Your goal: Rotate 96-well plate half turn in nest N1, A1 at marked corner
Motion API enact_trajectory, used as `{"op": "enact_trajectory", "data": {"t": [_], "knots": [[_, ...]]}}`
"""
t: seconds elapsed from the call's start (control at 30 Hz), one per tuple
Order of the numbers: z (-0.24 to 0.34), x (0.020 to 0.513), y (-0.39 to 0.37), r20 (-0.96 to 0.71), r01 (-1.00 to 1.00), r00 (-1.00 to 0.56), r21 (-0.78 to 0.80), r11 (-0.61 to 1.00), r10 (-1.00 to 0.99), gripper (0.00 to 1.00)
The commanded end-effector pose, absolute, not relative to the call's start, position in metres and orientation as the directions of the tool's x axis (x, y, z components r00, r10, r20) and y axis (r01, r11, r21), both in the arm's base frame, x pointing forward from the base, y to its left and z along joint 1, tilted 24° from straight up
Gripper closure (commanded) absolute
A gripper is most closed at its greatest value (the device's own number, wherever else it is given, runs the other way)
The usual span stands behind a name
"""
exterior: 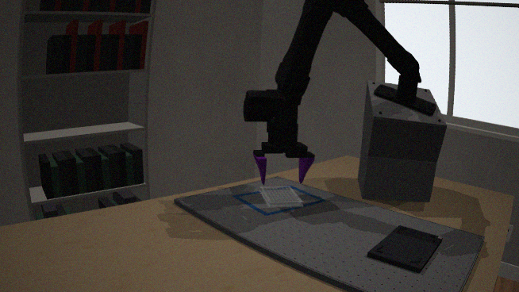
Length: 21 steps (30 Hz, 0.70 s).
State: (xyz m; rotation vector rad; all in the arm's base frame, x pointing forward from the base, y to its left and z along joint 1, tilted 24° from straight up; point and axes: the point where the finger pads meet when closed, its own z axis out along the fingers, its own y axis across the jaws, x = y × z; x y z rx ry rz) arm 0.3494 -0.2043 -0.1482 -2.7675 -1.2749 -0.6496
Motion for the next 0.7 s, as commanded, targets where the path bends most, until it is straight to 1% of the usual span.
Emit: {"op": "enact_trajectory", "data": {"t": [0.0,0.67], "knots": [[-0.148,0.353,-0.21,0.377,0.722,0.584,0.164,-0.672,0.719,0.0],[-0.175,0.364,-0.204,0.377,0.722,0.584,0.164,-0.672,0.719,0.0]]}}
